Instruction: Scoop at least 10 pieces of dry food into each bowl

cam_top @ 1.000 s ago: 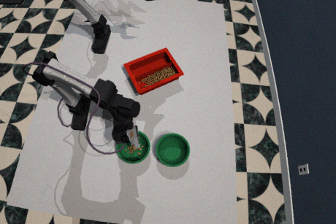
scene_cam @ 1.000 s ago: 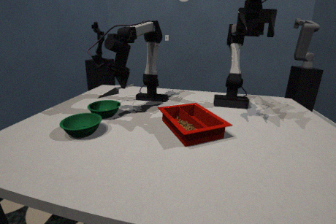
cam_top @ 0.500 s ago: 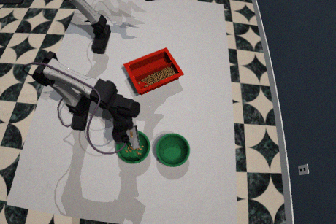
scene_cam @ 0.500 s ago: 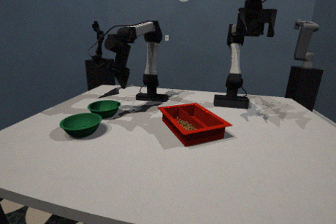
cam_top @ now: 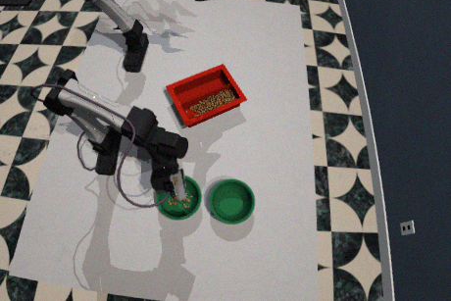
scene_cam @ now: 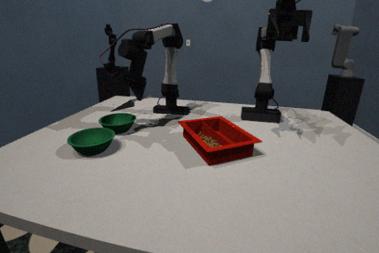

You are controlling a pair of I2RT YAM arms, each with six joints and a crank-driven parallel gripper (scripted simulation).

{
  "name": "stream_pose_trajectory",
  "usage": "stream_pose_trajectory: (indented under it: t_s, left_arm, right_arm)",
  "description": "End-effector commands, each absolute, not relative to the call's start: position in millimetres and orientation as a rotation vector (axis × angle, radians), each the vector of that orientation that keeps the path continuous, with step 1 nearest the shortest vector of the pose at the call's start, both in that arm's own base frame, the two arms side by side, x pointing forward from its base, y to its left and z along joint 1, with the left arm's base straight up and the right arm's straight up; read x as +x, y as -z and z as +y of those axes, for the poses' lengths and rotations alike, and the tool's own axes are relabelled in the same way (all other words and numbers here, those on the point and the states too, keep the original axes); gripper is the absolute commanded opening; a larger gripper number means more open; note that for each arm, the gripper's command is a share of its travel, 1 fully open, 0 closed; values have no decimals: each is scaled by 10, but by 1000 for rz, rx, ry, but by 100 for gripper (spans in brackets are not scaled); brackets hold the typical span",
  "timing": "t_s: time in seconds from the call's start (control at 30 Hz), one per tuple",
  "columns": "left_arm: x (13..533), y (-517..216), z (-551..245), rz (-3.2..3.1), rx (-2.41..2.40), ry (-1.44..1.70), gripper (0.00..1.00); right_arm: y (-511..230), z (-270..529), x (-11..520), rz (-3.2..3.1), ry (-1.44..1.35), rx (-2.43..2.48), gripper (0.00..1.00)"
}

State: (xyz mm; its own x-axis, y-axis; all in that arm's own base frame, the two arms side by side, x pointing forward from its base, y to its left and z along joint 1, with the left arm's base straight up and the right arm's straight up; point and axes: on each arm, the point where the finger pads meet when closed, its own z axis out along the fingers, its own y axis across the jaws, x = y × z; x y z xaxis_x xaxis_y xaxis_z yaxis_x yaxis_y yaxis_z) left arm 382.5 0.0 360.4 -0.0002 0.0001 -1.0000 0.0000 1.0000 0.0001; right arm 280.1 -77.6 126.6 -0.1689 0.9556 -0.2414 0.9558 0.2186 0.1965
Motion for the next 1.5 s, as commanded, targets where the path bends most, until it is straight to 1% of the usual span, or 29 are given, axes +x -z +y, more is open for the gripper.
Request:
stream_pose_trajectory:
  t_s: [0.0, 0.03, 0.27, 0.37, 0.67, 0.9, 0.97, 1.03, 1.07, 1.4, 1.47]
  left_arm:
    - [3804, -3731, 0, 1539, -1, 1, 100]
    - [3804, -3731, 0, 1539, -1, 1, 100]
    - [3804, -3731, 0, 1539, -1, 1, 100]
    - [3804, -3731, 0, 1539, -1, 1, 100]
    - [3804, -3731, 0, 1539, -1, 1, 100]
    - [3804, -3731, 0, 1539, -1, 1, 100]
    - [3804, -3731, 0, 1539, -1, 1, 100]
    - [3804, -3731, 0, 1539, -1, 1, 100]
    - [3804, -3731, 0, 1539, -1, 1, 100]
    - [3804, -3731, 0, 1539, -1, 1, 100]
    - [3804, -3731, 0, 1539, -1, 1, 100]
  right_arm:
    - [-1320, -822, 2854, 2166, 0, 1766, 0]
    - [-1293, -774, 2760, 2197, 14, 1715, 0]
    - [-1186, -822, 2589, 2330, 122, 1435, 0]
    - [-1169, -843, 2561, 2343, 138, 1403, 0]
    - [-1023, -877, 2341, 2462, 262, 1024, 0]
    - [-1027, -912, 2338, 2453, 262, 1036, 0]
    - [-1179, -908, 2459, 2414, 237, 1014, 0]
    - [-1178, -903, 2463, 2415, 236, 1011, 0]
    - [-1003, -866, 2350, 2456, 283, 1009, 0]
    - [-853, -843, 2369, 2395, 515, 950, 0]
    - [-853, -843, 2369, 2395, 515, 950, 0]
